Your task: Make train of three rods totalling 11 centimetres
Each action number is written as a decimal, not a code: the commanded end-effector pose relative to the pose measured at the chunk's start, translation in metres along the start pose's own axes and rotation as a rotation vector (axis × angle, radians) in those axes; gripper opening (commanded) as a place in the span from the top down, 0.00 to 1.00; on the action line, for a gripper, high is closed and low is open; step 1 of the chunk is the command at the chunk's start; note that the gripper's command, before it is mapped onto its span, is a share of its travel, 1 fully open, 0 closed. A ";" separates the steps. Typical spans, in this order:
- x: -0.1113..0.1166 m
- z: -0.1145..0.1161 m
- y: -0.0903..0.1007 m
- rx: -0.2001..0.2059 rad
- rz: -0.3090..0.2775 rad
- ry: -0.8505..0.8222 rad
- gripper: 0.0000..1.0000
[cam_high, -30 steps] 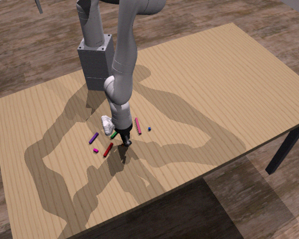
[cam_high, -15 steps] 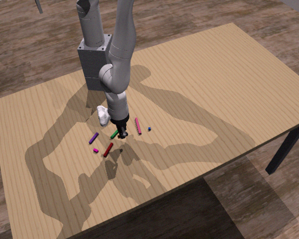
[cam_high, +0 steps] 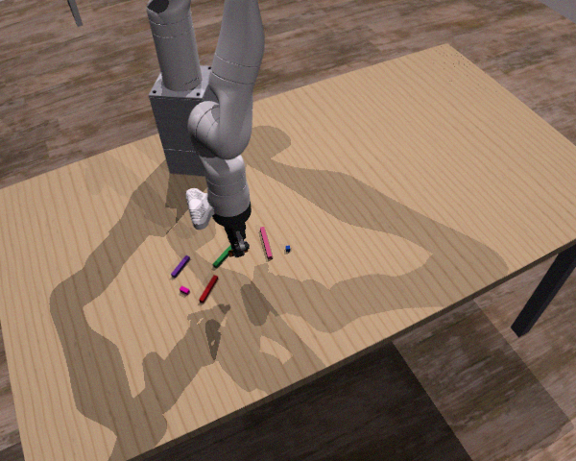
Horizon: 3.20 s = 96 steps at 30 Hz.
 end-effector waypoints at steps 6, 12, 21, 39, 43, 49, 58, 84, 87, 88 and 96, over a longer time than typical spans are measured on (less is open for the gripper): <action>-0.011 0.001 0.001 0.003 -0.002 -0.016 0.95; -0.053 0.014 0.002 0.002 -0.002 -0.090 0.95; -0.134 0.054 0.002 0.003 -0.002 -0.241 0.95; -0.140 0.058 0.001 0.003 -0.002 -0.255 0.95; -0.140 0.058 -0.003 0.003 -0.002 -0.255 0.95; -0.140 0.058 -0.013 0.003 -0.002 -0.255 0.95; -0.141 0.057 -0.051 0.003 -0.002 -0.255 0.95; -0.141 0.057 -0.086 0.003 -0.002 -0.255 0.95; -0.141 0.057 -0.086 0.003 -0.002 -0.255 0.95; -0.141 0.057 -0.086 0.003 -0.002 -0.255 0.95; -0.141 0.057 -0.086 0.003 -0.002 -0.255 0.95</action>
Point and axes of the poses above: the point where the finger pads meet when closed, its own y axis back along the fingers, its own z axis across the jaws, x = y × z, the point moved 4 cm from there along y, back along the fingers, and after that the axes turned 10 degrees about -y, right-handed, at the moved point
